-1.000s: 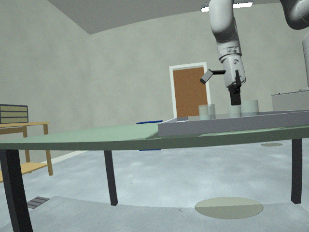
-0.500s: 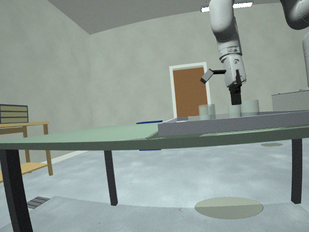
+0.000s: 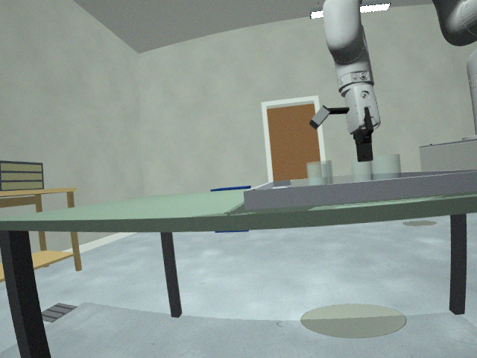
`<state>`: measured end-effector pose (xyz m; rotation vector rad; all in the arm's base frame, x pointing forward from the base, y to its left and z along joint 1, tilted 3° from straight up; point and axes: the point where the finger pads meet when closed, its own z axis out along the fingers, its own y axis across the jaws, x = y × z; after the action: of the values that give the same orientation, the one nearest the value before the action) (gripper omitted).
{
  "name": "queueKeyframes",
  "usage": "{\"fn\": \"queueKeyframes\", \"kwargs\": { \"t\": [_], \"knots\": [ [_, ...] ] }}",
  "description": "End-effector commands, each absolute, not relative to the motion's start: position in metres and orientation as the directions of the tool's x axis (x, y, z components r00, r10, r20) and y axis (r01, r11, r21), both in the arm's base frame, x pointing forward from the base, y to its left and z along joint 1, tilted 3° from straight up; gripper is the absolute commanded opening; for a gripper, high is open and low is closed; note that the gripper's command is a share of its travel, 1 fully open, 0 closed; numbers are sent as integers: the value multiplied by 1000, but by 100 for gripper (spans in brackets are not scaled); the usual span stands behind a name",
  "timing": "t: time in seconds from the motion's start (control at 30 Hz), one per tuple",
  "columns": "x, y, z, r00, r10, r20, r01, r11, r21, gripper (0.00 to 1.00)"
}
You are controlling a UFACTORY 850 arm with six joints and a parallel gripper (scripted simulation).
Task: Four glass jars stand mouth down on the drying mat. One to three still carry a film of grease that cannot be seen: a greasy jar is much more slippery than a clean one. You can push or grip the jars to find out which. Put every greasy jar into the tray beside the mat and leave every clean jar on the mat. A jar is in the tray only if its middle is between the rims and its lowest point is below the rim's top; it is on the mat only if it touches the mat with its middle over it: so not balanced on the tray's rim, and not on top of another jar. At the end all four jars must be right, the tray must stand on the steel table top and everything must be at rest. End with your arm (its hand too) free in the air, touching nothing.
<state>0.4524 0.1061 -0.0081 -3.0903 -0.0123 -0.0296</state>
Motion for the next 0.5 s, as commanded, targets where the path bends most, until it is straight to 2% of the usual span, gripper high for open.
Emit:
{"fn": "queueKeyframes", "kwargs": {
  "t": [0.0,0.47],
  "knots": [
    [462,106,-10,1000,7,21,8,-999,-51,0],
    [476,107,-14,1000,7,21,8,-999,-51,0]
  ]
}}
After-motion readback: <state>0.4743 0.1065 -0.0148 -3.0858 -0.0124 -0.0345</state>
